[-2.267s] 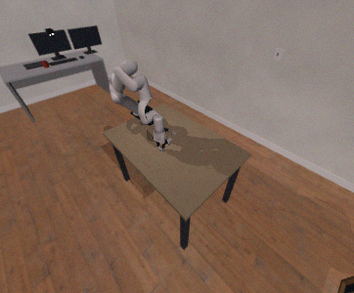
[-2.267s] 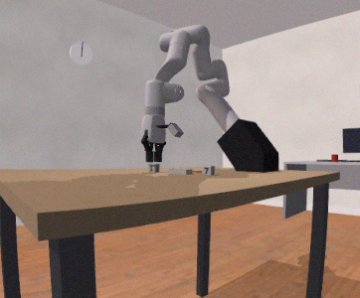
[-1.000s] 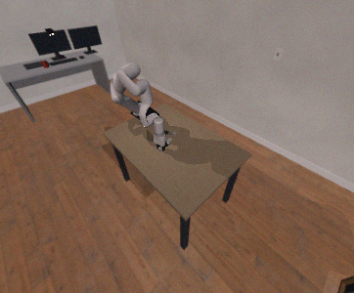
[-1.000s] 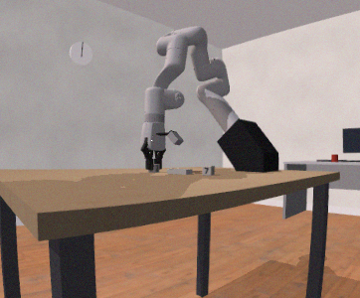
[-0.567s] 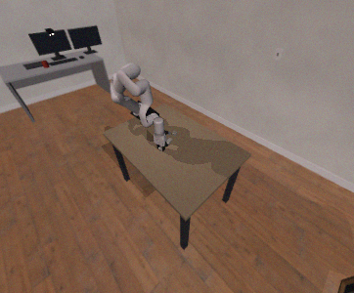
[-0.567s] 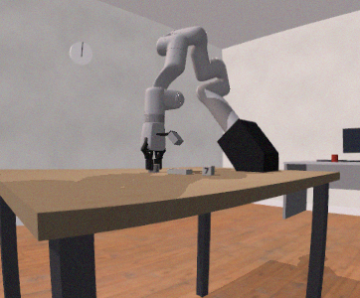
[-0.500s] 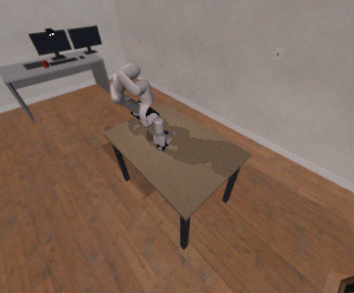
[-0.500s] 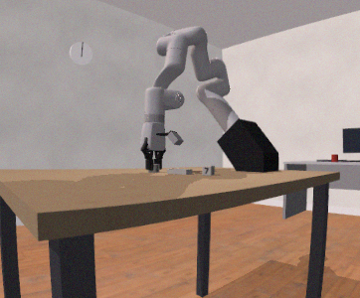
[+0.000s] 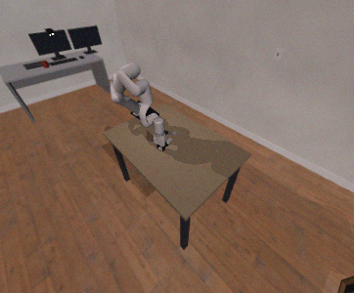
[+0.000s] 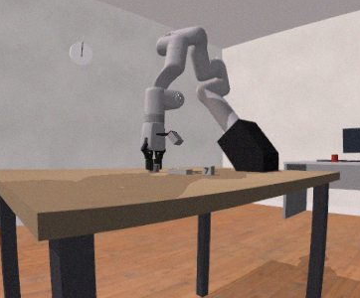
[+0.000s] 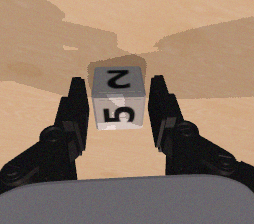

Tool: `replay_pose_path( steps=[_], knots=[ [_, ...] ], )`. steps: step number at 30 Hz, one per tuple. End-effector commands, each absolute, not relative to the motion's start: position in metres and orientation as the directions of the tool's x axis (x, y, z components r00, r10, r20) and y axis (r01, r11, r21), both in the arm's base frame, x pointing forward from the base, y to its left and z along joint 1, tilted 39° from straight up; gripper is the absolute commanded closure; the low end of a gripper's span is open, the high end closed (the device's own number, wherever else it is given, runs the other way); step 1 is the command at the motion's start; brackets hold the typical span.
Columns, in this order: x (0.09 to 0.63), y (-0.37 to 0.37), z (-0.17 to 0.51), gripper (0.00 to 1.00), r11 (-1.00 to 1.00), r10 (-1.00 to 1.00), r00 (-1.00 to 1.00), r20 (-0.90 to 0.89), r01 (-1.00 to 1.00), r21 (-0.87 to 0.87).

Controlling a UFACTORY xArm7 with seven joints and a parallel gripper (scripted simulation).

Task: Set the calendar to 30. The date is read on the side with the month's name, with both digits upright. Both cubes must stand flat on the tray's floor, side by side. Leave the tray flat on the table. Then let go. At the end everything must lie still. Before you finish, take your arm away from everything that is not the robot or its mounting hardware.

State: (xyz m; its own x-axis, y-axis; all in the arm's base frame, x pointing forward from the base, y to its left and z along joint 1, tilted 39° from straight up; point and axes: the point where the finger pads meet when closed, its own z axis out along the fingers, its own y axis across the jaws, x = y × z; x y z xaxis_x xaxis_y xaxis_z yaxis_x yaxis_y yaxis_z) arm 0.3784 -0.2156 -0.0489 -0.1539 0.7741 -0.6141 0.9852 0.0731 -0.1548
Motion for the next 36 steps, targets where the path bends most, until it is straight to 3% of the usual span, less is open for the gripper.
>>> replay_pose_path(
  steps=[1,8,9,36],
  knots=[
    [0.3799,-0.2148,-0.0485,0.51,0.075,0.774,-0.154,-0.614,0.985,-0.152],
    [0.3799,-0.2148,-0.0485,0.51,0.075,0.774,-0.154,-0.614,0.985,-0.152],
    [0.3799,-0.2148,-0.0485,0.71,0.075,0.774,-0.154,-0.614,0.985,-0.152],
    [0.3799,-0.2148,-0.0485,0.71,0.075,0.774,-0.154,-0.614,0.985,-0.152]
  ],
)
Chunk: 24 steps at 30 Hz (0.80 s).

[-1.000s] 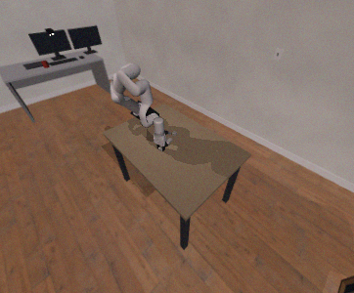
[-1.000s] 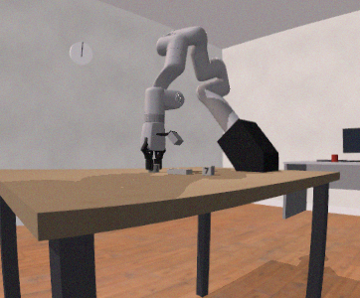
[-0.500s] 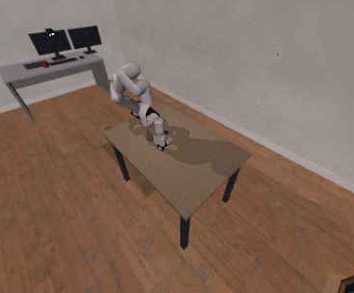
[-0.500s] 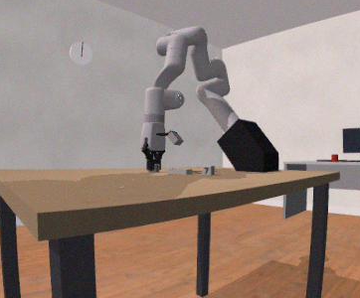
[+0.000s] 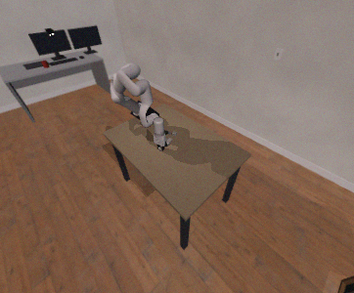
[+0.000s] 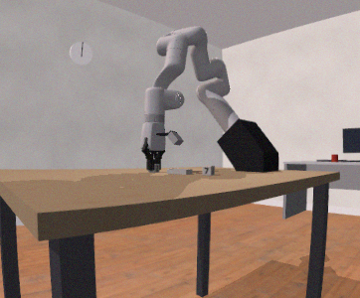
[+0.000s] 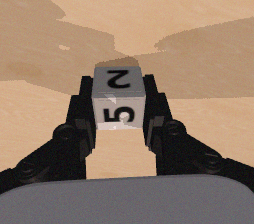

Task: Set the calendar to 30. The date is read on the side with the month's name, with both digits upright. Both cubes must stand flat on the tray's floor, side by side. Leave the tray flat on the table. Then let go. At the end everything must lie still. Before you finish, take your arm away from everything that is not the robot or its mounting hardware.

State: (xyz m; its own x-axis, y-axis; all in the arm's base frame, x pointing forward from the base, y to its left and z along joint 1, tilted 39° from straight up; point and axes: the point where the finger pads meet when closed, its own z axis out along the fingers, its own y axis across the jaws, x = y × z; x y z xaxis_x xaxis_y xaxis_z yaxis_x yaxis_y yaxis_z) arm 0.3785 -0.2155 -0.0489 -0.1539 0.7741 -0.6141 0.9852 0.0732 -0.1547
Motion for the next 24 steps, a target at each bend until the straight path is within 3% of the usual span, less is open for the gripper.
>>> replay_pose_path(
  steps=[1,11,24],
  knots=[
    [0.380,-0.215,-0.049,0.71,0.075,0.774,-0.154,-0.614,0.985,-0.152],
    [0.380,-0.210,-0.043,0.71,0.075,0.774,-0.154,-0.614,0.985,-0.152],
    [0.386,-0.165,0.013,0.71,0.075,0.774,-0.154,-0.614,0.985,-0.152]
  ],
)
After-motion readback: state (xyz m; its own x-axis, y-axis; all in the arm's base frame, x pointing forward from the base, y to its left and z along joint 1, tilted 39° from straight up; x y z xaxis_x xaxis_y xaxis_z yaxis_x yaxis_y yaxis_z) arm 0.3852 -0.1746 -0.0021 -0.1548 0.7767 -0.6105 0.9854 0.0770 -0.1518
